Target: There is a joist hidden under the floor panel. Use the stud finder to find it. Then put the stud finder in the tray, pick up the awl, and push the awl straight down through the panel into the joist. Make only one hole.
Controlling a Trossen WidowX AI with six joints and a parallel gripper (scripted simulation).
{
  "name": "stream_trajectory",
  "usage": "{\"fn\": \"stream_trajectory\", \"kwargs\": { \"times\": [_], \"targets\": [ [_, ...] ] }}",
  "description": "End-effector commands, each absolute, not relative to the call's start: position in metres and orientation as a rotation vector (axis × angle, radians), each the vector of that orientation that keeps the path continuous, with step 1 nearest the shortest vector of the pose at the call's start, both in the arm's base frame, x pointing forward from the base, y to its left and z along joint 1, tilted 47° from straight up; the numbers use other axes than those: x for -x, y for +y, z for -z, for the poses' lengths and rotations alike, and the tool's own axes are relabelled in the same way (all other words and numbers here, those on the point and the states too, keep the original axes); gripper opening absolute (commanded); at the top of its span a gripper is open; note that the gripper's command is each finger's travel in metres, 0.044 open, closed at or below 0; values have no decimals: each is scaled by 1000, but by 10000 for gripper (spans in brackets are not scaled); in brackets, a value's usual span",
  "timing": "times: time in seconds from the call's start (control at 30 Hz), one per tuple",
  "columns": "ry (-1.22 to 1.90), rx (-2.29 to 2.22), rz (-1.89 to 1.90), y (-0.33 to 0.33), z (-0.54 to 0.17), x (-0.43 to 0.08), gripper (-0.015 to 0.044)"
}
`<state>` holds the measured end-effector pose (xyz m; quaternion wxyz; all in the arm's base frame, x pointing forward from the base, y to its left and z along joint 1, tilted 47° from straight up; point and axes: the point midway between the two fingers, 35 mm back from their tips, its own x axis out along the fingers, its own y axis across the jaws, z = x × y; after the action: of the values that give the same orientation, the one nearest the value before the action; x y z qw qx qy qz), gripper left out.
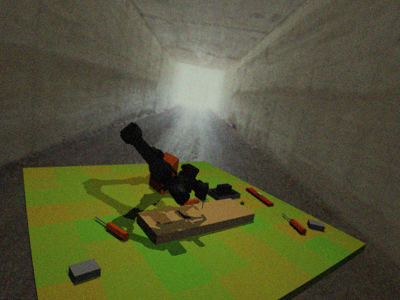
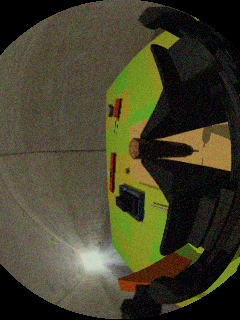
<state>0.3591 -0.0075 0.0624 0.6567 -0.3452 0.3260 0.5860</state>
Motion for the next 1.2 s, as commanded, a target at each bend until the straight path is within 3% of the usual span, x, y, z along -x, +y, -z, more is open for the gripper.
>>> {"fn": "stream_trajectory", "kwargs": {
  "times": [0.0,1.17],
  "targets": [
    [736,778,-1334,-10,-57,-359,0],
    [737,778,-1334,-31,-38,-358,0]
  ]
}}
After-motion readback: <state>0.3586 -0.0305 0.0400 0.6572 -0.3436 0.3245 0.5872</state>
